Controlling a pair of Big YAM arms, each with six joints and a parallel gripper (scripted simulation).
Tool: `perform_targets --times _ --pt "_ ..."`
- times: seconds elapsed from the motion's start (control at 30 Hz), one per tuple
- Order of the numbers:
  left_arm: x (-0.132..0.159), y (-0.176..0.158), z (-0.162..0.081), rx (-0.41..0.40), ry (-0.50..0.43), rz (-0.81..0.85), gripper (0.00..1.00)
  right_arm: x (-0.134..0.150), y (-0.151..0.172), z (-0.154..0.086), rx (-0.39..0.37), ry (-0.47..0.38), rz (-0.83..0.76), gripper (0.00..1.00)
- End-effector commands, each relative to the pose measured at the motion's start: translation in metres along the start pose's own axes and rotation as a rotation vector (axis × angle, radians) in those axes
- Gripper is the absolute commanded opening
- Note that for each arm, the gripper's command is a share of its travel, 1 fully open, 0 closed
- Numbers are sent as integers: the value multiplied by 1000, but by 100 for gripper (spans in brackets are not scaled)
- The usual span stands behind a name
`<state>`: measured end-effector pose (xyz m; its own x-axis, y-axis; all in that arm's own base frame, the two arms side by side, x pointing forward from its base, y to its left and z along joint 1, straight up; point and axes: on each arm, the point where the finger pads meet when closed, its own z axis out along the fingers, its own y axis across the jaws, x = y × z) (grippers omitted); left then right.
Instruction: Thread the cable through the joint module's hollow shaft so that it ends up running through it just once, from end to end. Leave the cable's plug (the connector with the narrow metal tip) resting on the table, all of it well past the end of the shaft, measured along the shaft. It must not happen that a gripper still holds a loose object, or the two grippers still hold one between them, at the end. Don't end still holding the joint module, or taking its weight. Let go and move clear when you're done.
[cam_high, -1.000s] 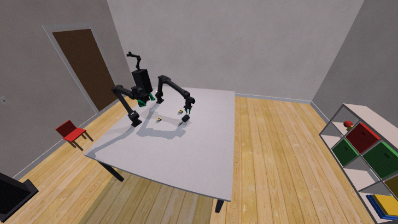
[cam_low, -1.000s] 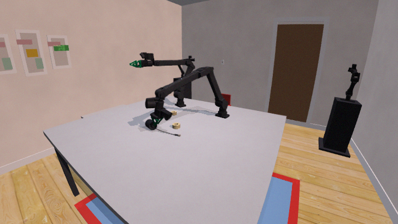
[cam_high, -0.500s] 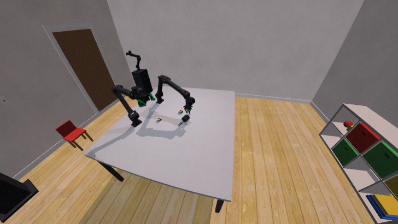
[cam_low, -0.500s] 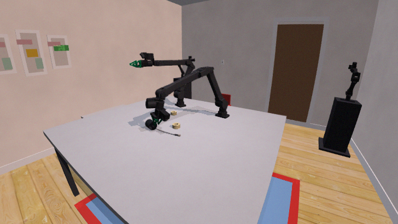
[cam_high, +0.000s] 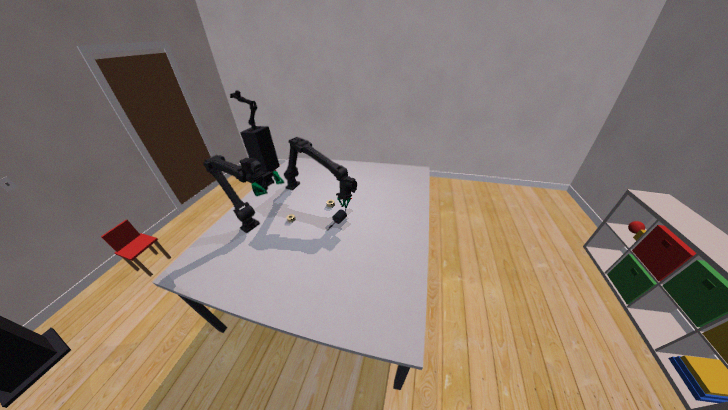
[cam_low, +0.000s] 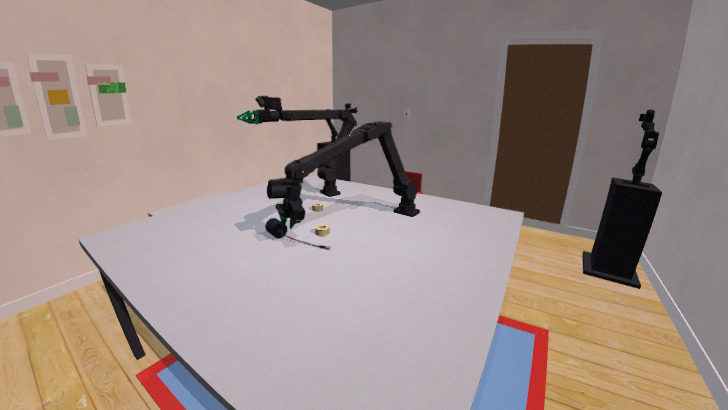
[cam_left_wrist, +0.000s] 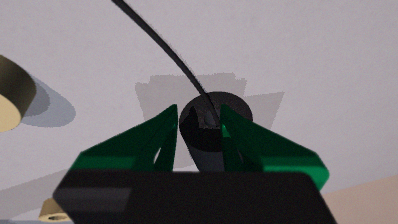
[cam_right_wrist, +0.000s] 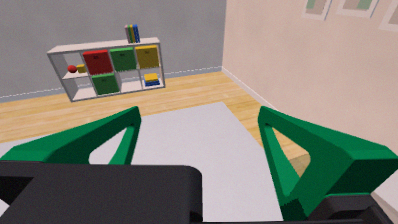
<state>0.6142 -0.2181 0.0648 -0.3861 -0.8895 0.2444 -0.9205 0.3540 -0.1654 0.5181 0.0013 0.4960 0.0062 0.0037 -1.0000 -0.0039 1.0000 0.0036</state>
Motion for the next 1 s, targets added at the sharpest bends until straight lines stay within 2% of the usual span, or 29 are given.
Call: perform_targets --times 0.0,0.07,0.1,0.2,0.3,0.37,0.4,0.53,0.63,0.67,0.77,0.87,0.93,0.97 --pt "-3 0 -12 25 -4 109 32 -49 4 2 -7 -87 6 100" --pt "-1 -10 -17 36 -6 139 32 -49 4 2 -7 -87 6 100" --pt "-1 -4 -24 39 -7 155 32 -49 4 2 -7 -87 6 100" --pt "-3 -2 -18 37 -9 224 32 -49 4 2 -7 -87 6 100" --pt "-8 5 -2 5 -3 285 32 -49 4 2 -7 -87 6 100" --pt "-7 2 -8 17 -6 334 32 -49 4 2 -7 -87 6 100" --pt "-5 -7 -20 46 -16 366 32 -49 4 2 -7 -87 6 100" --pt "-6 1 -14 27 -9 453 32 -49 4 2 -7 -87 6 100" --pt "-4 -7 -13 32 -10 482 32 -49 4 2 -7 -87 6 100" --pt "-9 2 1 11 -3 493 32 -49 4 2 -7 -87 6 100" --pt "-10 7 -4 2 -1 557 32 -49 4 2 -7 -87 6 100" --pt "-8 -1 -16 35 -17 637 32 -49 4 2 -7 -87 6 100" --pt "-8 1 -19 33 -17 682 32 -49 4 2 -7 -87 6 100" --pt "-10 4 -11 22 -13 703 32 -49 4 2 -7 -87 6 100"
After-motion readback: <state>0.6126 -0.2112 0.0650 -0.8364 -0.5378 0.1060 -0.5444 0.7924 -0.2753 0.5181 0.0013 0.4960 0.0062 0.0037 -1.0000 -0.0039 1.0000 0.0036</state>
